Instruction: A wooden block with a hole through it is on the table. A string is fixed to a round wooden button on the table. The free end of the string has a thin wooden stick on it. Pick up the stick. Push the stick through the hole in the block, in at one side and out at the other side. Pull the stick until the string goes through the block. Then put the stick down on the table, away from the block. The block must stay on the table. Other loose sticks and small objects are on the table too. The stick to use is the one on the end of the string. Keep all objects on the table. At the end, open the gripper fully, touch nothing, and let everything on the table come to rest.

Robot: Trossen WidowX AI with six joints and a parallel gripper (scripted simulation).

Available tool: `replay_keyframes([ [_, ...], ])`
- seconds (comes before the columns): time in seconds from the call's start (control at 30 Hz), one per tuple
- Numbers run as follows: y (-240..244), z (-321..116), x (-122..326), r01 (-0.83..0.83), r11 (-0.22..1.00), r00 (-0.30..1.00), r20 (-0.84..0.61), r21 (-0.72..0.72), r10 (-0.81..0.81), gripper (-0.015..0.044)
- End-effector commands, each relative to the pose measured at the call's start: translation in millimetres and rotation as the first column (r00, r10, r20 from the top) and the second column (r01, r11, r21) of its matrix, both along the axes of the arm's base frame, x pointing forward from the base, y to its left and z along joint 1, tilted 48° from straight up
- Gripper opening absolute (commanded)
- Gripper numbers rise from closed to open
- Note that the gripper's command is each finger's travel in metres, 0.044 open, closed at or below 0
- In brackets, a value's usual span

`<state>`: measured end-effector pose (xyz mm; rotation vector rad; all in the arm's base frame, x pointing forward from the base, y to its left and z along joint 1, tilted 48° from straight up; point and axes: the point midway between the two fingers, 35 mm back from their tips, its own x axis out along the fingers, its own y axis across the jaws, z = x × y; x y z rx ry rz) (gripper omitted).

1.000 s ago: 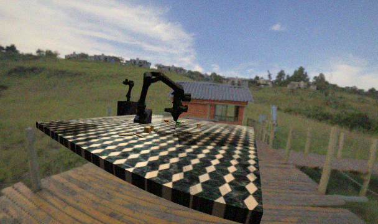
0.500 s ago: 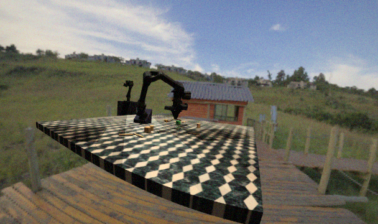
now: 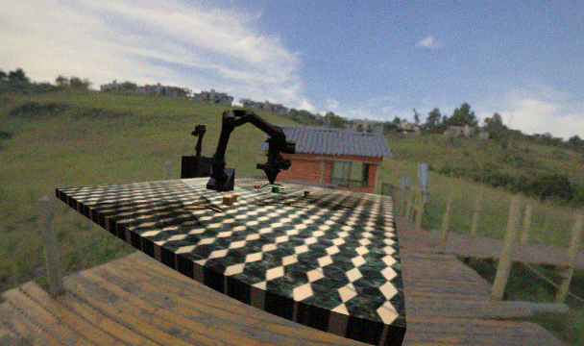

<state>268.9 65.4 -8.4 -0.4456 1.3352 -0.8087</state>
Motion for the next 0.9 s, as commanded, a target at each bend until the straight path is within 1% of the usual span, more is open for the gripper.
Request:
replay_keyframes([
  [0.0, 5, -4, -2, -0.096, 0.995, 0.988, -0.120, 0.002, 0.095, 0.0000],
  [0.2, 12, -9, -4, -0.218, 0.976, 0.941, -0.263, 0.018, 0.215, 0.0000],
  [0.4, 18, -14, -6, -0.332, 0.942, 0.858, -0.398, 0.054, 0.325, 0.0000],
  [0.63, 25, -20, -8, -0.450, 0.886, 0.721, -0.538, 0.116, 0.437, 0.0000],
  [0.87, 32, -25, -11, -0.544, 0.815, 0.547, -0.652, 0.199, 0.525, 0.0000],
])
